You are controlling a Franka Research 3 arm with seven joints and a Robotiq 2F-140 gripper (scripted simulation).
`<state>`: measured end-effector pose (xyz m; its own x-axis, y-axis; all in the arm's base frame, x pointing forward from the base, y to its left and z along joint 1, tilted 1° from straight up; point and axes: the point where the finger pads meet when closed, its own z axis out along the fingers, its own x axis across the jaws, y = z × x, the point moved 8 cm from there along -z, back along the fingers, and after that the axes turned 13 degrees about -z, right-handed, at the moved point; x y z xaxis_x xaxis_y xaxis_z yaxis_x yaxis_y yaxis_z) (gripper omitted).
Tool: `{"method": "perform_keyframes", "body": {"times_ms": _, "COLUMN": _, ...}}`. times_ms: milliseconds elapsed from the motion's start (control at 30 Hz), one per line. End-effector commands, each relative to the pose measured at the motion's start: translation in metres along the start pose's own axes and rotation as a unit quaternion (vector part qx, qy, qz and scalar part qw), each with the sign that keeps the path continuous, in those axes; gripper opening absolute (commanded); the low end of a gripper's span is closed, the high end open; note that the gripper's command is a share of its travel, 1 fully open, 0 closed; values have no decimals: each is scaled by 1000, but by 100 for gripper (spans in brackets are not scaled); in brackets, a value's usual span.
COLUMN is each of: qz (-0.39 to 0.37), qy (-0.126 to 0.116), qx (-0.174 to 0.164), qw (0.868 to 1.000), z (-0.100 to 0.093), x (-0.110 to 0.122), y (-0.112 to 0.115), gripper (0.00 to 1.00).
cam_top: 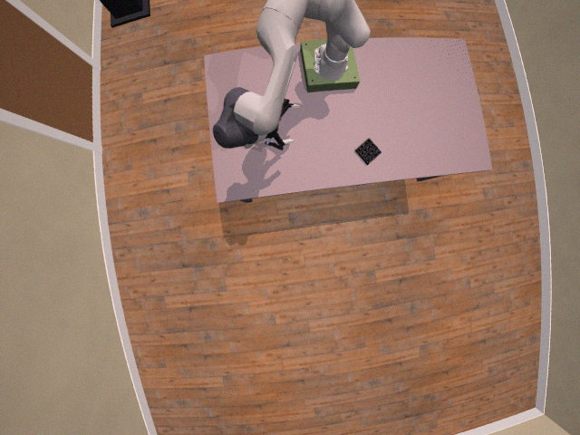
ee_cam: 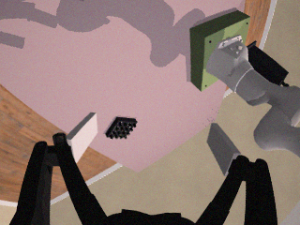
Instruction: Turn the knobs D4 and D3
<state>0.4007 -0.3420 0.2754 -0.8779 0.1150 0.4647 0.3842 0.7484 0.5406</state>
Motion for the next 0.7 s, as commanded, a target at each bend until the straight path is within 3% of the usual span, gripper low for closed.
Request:
{"method": "perform_keyframes", "body": {"times_ms": 0, "qz": -34, "qy": -4, "qx": 24, "qw": 999, "z": -3, "x": -8, "y": 19, "gripper": 100}}
{"method": "perform_keyframes", "body": {"times_ms": 433, "qz": -34, "qy": -4, "qx": 24, "qw": 999, "z": -3, "x": -8, "y": 19, "gripper": 100}}
{"method": "perform_keyframes", "body": {"times_ms": 467, "qz": -74, "qy": -5, "qx": 59, "qw": 995, "z": -6, "x": -17, "y": 49, "gripper": 100}}
{"method": "perform_keyframes", "body": {"times_ms": 667, "qz": -80, "qy": -5, "qx": 64, "qw": 995, "z": -7, "x": -18, "y": 53, "gripper": 100}}
